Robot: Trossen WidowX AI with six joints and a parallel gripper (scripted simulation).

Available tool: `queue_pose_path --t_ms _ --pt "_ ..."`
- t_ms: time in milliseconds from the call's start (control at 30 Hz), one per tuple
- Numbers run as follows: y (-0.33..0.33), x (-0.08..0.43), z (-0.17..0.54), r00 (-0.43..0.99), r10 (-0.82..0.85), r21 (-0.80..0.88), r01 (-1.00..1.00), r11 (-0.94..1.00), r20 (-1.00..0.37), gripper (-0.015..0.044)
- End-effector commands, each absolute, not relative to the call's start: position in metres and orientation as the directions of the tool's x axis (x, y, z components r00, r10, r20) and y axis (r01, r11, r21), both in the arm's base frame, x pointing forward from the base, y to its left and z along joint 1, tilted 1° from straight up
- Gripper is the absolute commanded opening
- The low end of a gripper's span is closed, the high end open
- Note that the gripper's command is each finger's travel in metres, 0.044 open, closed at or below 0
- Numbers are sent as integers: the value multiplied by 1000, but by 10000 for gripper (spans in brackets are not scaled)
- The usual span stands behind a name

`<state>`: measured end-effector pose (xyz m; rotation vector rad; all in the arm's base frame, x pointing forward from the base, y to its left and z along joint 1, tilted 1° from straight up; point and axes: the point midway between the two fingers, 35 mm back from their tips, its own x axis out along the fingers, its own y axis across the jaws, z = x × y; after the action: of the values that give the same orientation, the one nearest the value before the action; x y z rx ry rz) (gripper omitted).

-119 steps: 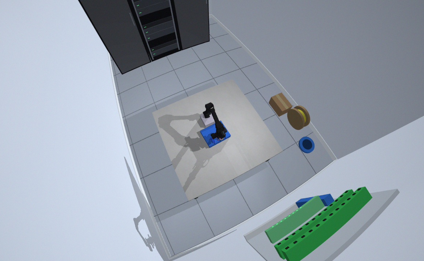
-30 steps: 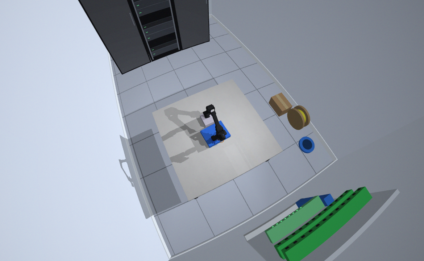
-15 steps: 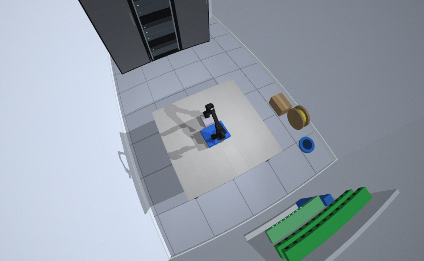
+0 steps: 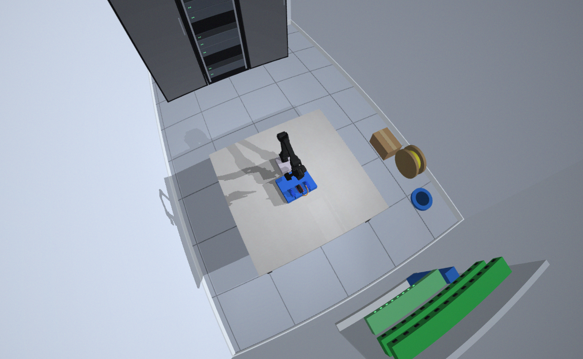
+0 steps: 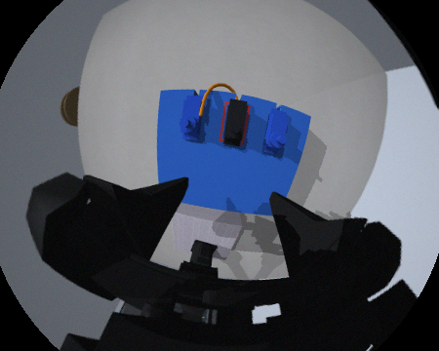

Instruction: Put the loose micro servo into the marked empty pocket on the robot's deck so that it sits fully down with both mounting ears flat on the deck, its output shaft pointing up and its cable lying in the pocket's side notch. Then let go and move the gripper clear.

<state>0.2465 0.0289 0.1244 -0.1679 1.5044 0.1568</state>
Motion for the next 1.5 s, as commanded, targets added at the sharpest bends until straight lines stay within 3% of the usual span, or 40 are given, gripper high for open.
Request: queue_pose_path --t_ms 0,433,1467 --pt "26 227 126 42 -1 -9 -211 977 -999 440" --pt "26 225 177 54 -2 -13 -207 978 -999 440" --pt "26 225 177 54 -2 -13 -207 978 -999 440"
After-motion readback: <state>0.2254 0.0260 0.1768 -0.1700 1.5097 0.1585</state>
